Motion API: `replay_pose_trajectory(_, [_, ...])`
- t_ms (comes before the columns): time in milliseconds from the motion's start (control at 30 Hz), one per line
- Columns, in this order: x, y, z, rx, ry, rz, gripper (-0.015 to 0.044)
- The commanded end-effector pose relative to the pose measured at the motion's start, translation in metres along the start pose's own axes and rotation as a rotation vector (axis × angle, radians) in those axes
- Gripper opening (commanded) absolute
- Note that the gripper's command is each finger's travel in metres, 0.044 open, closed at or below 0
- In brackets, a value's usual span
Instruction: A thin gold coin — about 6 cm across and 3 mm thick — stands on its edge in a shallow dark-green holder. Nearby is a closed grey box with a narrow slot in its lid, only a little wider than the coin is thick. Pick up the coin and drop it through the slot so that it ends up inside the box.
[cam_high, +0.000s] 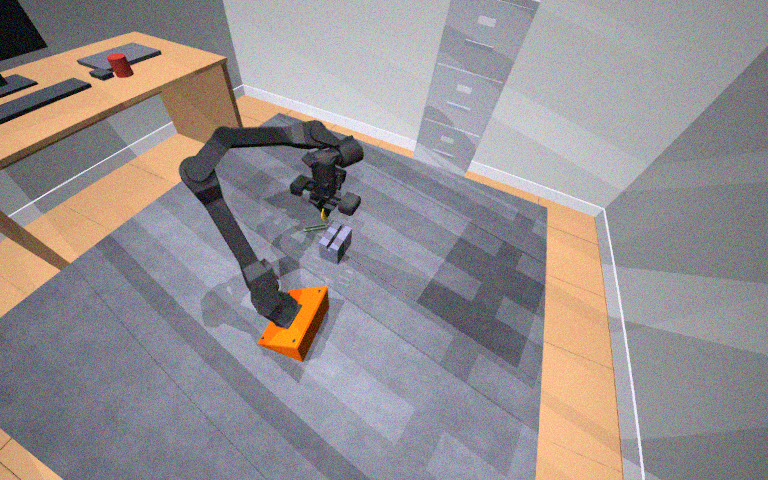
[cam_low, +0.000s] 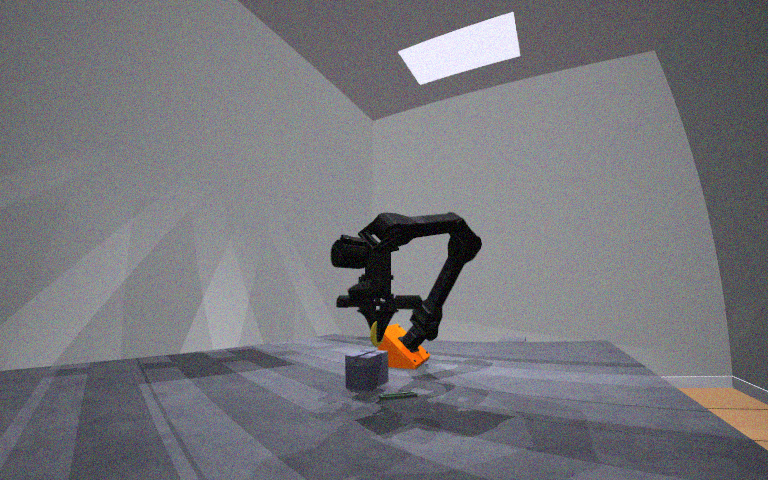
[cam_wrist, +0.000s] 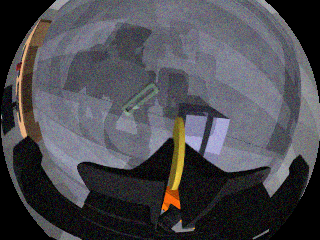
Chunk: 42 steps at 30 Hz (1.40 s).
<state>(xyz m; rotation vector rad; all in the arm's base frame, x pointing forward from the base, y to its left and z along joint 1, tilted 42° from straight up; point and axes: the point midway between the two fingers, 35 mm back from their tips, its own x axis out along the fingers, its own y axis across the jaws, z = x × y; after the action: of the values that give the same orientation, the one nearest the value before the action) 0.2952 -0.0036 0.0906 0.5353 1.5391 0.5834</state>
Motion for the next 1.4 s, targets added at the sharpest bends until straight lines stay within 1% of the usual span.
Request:
replay_pose_trajectory(0, [0.002,-0.013,-0.007,0.001,0.007,-0.001,0.0])
replay_pose_trajectory(533, [0.004,-0.045,-0.028,0.0,0.01,0.005,0.0])
replay_pose_trajectory(900, [0.002,-0.04,-0.025,0.003,0.003,0.004,0.0])
replay_pose_trajectory(1367, [0.004,-0.047,-0.031,-0.008,0.003,0.004,0.0])
